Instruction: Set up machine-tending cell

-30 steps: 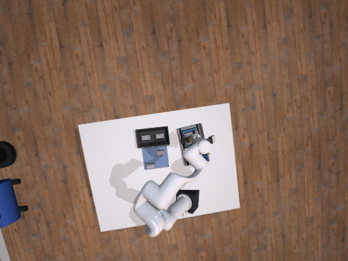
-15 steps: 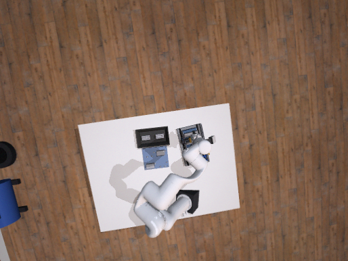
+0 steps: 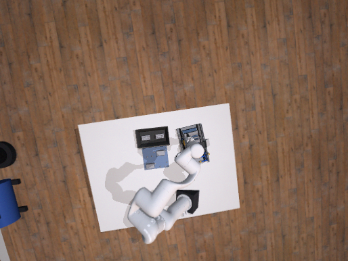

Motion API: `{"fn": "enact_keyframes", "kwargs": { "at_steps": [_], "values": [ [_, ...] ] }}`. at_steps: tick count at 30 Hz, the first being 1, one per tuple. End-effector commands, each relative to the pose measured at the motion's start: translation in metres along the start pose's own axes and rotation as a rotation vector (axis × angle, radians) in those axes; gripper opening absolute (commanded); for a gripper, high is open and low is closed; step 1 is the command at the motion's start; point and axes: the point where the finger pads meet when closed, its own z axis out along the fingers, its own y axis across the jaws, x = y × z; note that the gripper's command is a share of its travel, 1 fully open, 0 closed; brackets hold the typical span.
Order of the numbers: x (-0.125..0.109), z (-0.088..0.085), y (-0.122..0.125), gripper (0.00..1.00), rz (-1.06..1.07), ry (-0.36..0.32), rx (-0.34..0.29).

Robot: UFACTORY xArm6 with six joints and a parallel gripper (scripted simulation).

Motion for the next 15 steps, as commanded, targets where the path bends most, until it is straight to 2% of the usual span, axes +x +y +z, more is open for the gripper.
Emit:
{"fn": "enact_keyframes", "kwargs": {
  "at_steps": [1, 4, 15],
  "values": [
    [-0.025, -0.008, 0.006, 0.00, 0.009, 0.007, 0.006],
    [-0.056, -0.012, 0.017, 0.00, 0.021, 0.008, 0.006],
    [-0.129, -0.014, 0.058, 0.00, 0.054, 0.009, 0.006]
  ]
}}
